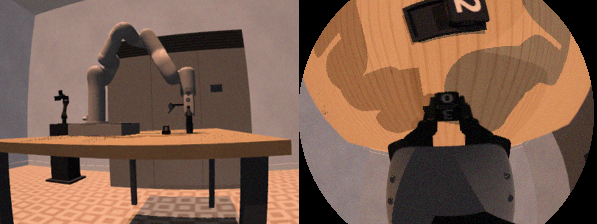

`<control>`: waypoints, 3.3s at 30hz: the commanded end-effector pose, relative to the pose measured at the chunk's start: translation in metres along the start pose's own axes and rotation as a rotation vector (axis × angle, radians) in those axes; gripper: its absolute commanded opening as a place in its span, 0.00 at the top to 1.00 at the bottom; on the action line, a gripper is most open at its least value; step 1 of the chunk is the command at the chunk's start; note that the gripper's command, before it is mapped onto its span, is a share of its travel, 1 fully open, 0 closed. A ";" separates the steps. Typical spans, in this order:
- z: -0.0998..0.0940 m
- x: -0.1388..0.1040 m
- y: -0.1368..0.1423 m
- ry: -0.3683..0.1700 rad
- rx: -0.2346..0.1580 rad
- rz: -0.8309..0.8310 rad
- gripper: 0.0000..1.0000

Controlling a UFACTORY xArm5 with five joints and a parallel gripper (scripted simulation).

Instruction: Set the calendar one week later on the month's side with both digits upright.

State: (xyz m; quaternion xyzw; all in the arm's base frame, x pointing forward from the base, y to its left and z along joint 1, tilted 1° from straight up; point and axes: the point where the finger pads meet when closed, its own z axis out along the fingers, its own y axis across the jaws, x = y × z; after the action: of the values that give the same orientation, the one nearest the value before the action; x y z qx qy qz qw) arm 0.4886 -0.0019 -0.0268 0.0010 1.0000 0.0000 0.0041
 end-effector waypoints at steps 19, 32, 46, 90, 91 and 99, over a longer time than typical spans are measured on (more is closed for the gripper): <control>-0.001 -0.001 0.000 -0.004 0.000 0.000 0.73; -0.001 -0.001 0.000 -0.004 0.000 0.000 0.73; -0.001 -0.001 0.000 -0.004 0.000 0.000 0.73; -0.019 -0.001 0.000 -0.004 0.000 0.000 0.53; -0.024 -0.001 0.000 -0.004 0.000 0.000 0.53; -0.057 -0.001 0.000 -0.004 0.000 0.000 0.53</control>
State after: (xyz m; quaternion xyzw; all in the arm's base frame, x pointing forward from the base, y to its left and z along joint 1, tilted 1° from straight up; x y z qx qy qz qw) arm 0.4899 -0.0017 0.0194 0.0010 1.0000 0.0000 0.0064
